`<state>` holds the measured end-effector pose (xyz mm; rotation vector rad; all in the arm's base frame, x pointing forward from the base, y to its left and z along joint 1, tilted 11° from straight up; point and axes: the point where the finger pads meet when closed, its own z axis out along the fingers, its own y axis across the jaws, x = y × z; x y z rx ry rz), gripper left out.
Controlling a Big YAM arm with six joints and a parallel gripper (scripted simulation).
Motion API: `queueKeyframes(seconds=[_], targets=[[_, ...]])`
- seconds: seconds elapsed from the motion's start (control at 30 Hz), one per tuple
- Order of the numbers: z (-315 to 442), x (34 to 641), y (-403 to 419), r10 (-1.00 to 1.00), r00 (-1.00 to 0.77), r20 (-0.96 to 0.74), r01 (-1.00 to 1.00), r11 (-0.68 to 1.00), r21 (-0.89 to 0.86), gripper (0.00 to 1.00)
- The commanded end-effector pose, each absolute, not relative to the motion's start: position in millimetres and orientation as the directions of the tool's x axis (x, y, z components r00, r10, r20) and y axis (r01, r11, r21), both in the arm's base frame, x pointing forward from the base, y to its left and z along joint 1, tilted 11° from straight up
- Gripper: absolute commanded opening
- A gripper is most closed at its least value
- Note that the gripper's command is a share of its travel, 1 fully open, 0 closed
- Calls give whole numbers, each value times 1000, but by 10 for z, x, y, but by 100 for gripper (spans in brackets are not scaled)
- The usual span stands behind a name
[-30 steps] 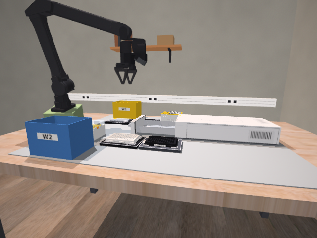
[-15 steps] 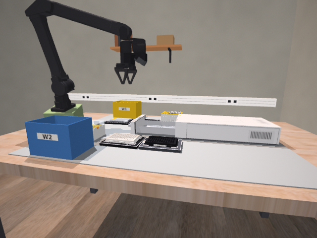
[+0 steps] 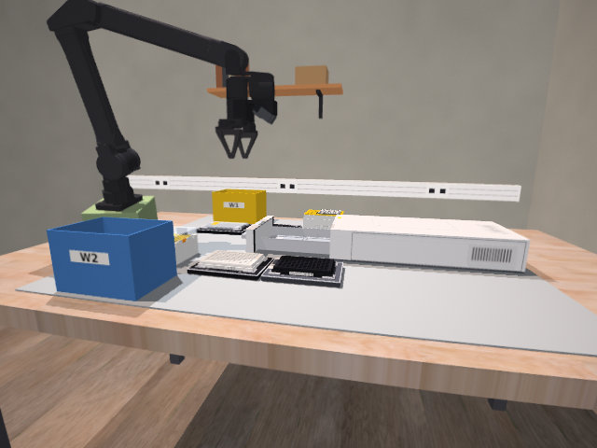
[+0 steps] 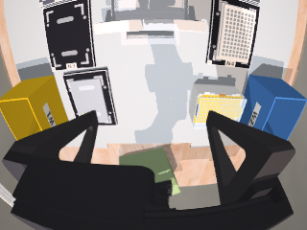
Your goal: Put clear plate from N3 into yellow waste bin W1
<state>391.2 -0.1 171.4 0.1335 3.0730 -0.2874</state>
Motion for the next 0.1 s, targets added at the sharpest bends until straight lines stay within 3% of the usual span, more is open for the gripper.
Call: queueKeyframes(seconds=[0.0,0.07], targets=[[1855,4014,21,68,-993,-94,83,981,-176,100],[1855,4014,21,68,-993,-94,83,981,-176,100]])
